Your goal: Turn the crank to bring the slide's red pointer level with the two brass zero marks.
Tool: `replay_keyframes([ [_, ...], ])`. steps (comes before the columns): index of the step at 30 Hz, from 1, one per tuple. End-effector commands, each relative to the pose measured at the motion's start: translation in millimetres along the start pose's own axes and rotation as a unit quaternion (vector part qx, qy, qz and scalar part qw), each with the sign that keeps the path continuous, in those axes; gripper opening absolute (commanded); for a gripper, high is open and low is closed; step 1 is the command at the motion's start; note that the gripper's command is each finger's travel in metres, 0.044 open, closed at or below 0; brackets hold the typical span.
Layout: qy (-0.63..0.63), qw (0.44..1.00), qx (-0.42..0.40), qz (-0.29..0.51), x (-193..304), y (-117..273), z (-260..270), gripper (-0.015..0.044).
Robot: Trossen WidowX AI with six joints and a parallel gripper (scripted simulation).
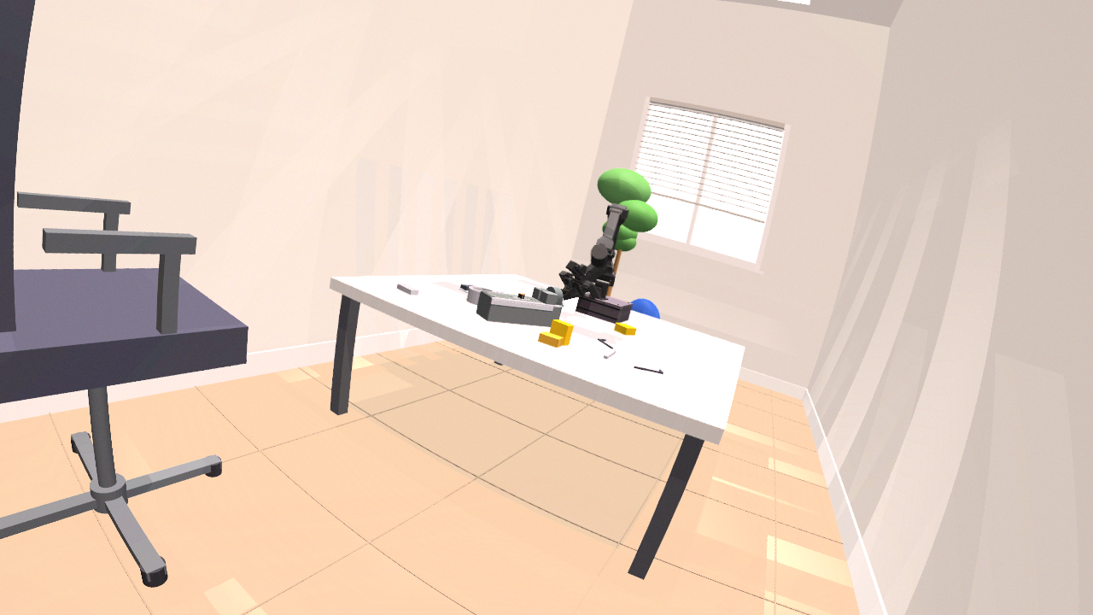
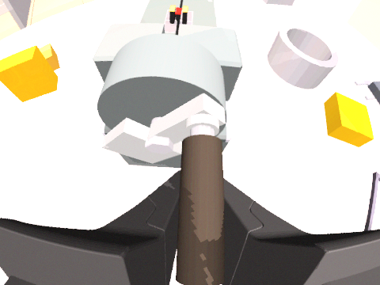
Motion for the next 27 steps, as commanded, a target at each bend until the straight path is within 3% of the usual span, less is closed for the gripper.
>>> replay_keyframes([
  [1, -0.001, 1.000, -0.009, -0.006, -2.1, 4.9, 7.2, 0.0000],
  [27, -0.001, 1.000, -0.009, -0.006, -2.3, 6.1, 10.7, 0.0000],
])
Point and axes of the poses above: the point midway between the two fingers, 35 mm back from their tips, its own y axis back along the fingers, its own z axis across the jaws, x = y × z, the point moved 3 cm from there along y, back along the fingers, and after that the axes turned 13 degrees about -y, right-handed, at the moved point
